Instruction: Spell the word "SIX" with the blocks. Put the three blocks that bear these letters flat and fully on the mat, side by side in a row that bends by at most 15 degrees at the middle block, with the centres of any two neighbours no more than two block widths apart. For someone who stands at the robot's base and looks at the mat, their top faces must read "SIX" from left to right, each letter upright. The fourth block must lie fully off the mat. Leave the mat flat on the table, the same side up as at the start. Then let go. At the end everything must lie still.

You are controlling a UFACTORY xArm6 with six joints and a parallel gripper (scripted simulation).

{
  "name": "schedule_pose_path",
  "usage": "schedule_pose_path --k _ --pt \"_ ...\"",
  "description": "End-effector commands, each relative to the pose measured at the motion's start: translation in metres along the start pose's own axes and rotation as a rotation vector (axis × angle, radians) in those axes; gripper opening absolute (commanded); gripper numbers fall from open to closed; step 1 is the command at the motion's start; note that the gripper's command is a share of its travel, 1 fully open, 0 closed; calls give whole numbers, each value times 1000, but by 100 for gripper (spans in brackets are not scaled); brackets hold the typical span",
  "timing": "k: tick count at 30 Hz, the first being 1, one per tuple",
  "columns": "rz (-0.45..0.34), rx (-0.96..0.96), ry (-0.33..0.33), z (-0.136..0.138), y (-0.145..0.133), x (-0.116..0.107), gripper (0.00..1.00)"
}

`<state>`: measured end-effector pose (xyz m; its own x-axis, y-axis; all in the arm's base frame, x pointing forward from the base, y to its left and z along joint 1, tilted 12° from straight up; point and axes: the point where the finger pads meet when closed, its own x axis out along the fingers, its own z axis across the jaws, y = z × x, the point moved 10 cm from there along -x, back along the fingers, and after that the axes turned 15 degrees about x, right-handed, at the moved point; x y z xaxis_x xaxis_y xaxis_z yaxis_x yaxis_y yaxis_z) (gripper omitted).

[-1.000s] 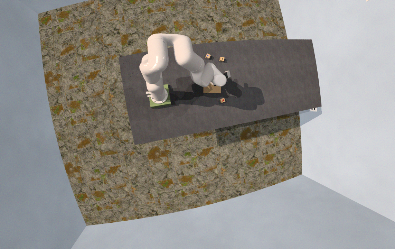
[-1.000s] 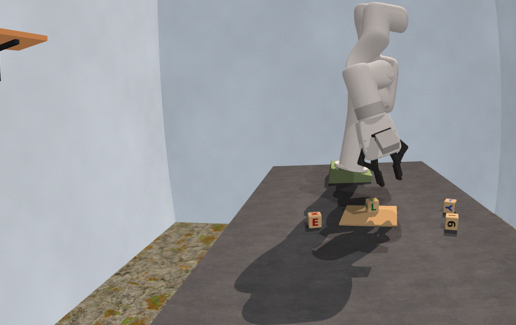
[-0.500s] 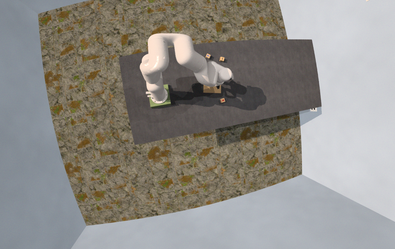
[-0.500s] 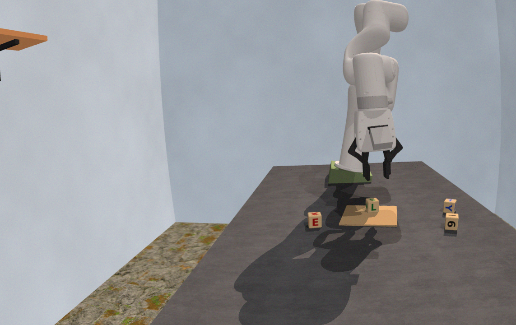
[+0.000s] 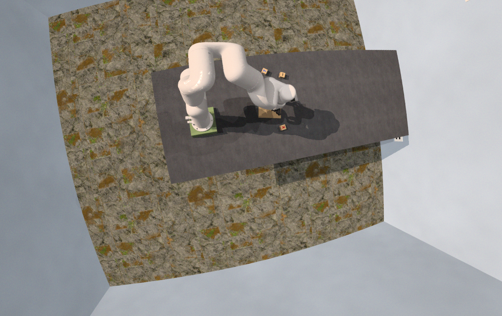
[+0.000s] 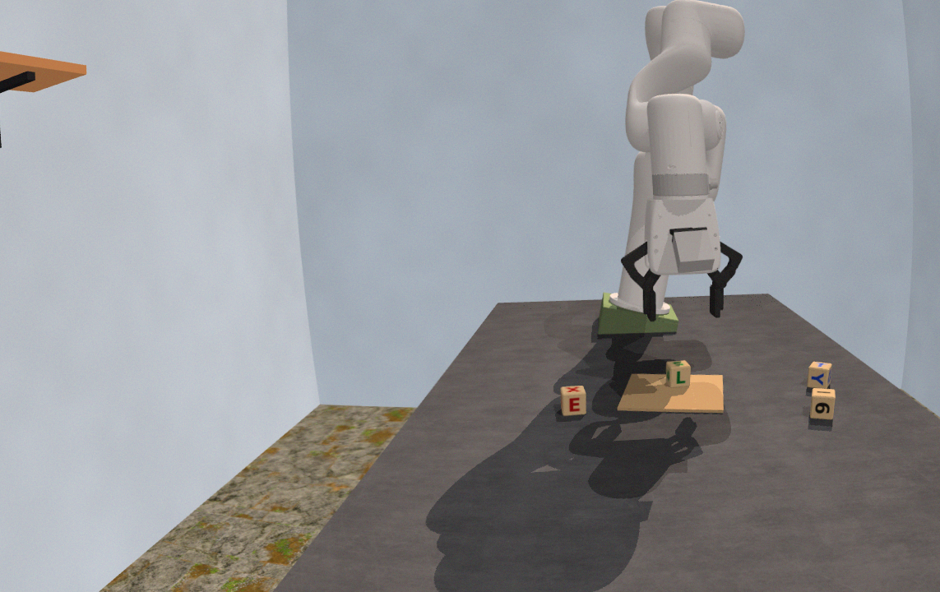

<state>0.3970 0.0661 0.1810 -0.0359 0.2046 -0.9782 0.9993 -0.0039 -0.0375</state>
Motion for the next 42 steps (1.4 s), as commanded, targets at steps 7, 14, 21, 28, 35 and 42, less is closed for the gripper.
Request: schedule_pose_path --k 7,14,21,28,35,42 --pt "3 -39 0 7 -15 1 100" --pt "3 -40 0 7 -15 1 69" --pt "3 -40 0 7 -15 1 69" --pt "3 -40 0 7 -15 1 69" --pt "3 -40 0 7 -15 1 69" --pt "3 -40 0 7 -15 1 69"
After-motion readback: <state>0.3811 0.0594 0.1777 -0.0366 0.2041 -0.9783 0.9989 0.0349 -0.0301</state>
